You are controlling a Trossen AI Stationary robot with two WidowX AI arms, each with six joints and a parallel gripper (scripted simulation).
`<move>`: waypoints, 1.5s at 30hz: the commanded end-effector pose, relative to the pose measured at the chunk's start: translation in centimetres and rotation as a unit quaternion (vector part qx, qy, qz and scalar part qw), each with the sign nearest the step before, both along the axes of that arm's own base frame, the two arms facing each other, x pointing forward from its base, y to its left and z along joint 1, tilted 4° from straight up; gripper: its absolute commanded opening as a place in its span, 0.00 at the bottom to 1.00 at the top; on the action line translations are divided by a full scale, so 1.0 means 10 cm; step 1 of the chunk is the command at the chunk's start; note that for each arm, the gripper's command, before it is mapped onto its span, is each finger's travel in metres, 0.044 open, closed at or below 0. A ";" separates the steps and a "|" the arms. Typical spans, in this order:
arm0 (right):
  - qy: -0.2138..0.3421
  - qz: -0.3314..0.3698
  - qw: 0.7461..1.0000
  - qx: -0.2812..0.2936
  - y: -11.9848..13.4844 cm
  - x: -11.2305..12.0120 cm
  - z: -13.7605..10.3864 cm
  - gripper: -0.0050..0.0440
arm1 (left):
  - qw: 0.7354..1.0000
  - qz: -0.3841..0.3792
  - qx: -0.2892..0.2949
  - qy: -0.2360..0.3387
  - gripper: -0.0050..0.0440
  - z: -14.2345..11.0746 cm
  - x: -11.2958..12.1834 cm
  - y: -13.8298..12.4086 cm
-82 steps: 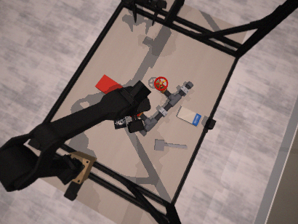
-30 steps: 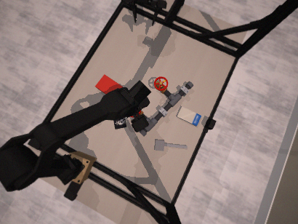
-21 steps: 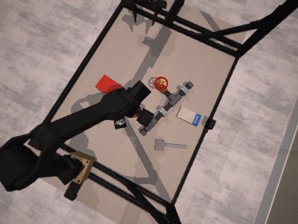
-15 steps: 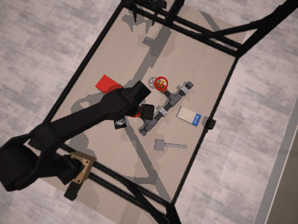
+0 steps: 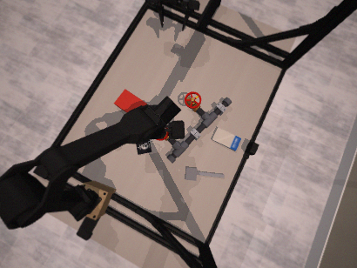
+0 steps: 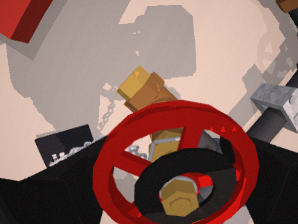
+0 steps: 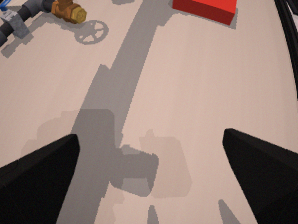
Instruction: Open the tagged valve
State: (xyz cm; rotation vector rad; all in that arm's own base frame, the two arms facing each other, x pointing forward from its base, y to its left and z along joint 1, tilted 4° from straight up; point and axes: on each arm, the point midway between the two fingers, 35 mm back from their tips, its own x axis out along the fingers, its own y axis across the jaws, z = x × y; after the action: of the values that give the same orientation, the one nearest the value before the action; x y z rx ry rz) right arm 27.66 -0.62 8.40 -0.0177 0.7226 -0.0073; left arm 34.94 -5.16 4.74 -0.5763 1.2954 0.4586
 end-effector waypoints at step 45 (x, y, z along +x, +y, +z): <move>0.000 0.000 1.000 0.000 0.00 0.00 0.00 0.92 | 0.654 -0.738 0.165 -0.001 0.92 0.00 0.00 0.00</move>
State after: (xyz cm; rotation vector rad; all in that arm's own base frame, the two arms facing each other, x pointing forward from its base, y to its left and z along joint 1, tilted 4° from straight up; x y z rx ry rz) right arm 27.66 -0.62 8.40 -0.0177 0.7225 -0.0073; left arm 34.94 -5.18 4.74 0.8313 1.2298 -0.6687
